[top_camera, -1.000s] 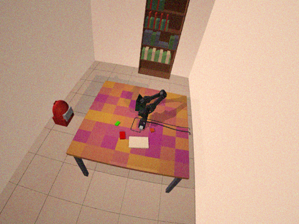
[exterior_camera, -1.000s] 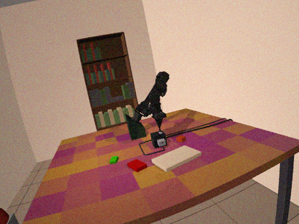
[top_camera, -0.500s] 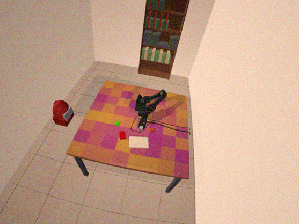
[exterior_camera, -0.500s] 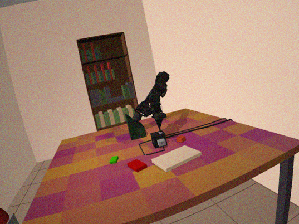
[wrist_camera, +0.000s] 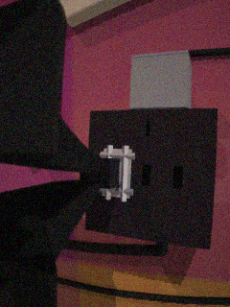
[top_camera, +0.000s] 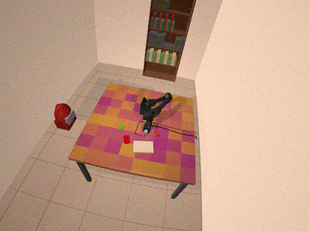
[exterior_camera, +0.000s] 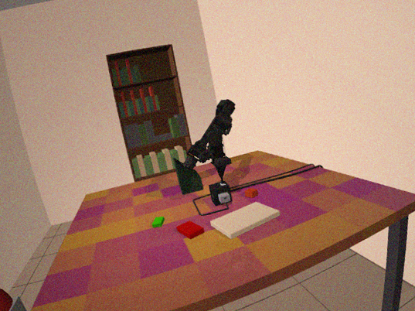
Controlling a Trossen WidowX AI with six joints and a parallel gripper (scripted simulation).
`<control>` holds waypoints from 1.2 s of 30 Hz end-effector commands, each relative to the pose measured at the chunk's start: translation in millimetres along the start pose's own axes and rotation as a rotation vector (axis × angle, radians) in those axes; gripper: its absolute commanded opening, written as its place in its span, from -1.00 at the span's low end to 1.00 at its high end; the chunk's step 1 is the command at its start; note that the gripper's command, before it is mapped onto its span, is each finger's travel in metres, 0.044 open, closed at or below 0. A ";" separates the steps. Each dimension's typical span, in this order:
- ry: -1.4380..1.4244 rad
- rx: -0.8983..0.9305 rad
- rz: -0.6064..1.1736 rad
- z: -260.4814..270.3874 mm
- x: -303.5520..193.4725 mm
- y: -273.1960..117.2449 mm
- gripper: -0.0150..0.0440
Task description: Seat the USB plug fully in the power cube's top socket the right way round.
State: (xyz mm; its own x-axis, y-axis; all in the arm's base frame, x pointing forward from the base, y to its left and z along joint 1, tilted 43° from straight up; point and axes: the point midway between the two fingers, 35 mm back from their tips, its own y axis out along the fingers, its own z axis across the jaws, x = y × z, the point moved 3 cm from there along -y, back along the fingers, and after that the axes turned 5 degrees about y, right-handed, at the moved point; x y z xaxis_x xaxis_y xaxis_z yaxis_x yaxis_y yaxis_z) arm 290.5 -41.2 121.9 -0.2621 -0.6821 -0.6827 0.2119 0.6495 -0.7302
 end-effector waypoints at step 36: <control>0.007 -0.001 0.004 -0.7 0.1 5.6 -0.49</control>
